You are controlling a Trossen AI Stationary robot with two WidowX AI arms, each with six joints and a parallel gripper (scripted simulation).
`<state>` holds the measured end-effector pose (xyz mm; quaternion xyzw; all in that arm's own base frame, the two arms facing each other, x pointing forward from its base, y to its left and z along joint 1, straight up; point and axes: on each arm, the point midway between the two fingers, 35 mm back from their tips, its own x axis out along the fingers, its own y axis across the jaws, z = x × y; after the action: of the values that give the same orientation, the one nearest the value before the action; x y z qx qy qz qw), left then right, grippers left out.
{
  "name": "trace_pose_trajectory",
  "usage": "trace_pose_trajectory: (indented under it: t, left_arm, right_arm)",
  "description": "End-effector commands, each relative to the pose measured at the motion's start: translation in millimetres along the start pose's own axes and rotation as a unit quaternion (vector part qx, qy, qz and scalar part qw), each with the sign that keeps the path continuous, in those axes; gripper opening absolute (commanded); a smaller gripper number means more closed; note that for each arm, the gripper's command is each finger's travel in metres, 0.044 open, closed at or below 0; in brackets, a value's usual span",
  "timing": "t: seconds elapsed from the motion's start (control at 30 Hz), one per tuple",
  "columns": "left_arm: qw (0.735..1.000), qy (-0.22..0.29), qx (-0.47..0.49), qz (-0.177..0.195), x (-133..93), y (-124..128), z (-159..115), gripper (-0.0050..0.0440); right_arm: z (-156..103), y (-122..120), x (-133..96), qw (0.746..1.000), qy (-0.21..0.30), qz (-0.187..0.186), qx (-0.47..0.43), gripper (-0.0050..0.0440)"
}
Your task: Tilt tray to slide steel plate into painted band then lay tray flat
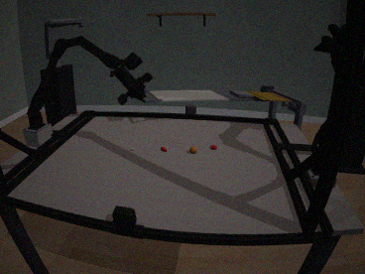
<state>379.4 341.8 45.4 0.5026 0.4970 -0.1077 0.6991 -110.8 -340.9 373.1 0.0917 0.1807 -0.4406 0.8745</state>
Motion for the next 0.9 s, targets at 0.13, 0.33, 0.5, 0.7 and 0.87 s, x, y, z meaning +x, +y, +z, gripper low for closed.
trace_pose_trajectory:
  t: [0.13, 0.33, 0.5, 0.7, 0.87]
  left_arm:
    - [1.0, 0.001, 0.0, 0.008, -11.2, 9.5, -0.7, 0.0]
    - [1.0, 0.001, 0.0, 0.011, -14.7, 12.6, -0.7, 0.0]
    - [1.0, 0.001, 0.0, 0.011, -16.4, 14.2, -0.7, 0.0]
    - [1.0, 0.001, 0.0, 0.013, -19.8, 17.4, -0.7, 0.0]
    - [1.0, 0.001, 0.0, 0.008, -7.5, 6.1, -0.7, 0.0]
  right_arm:
    - [0.2, 0.4, 0.0, 1.0, -0.001, 0.001, -0.001, 0.044]
    - [0.2, 0.4, 0.0, 1.0, -0.001, 0.001, -0.001, 0.044]
    - [0.2, 0.4, 0.0, 1.0, -0.001, 0.001, -0.001, 0.044]
    - [0.2, 0.4, 0.0, 1.0, -0.001, 0.001, -0.001, 0.044]
    - [0.2, 0.4, 0.0, 1.0, -0.001, 0.001, -0.001, 0.044]
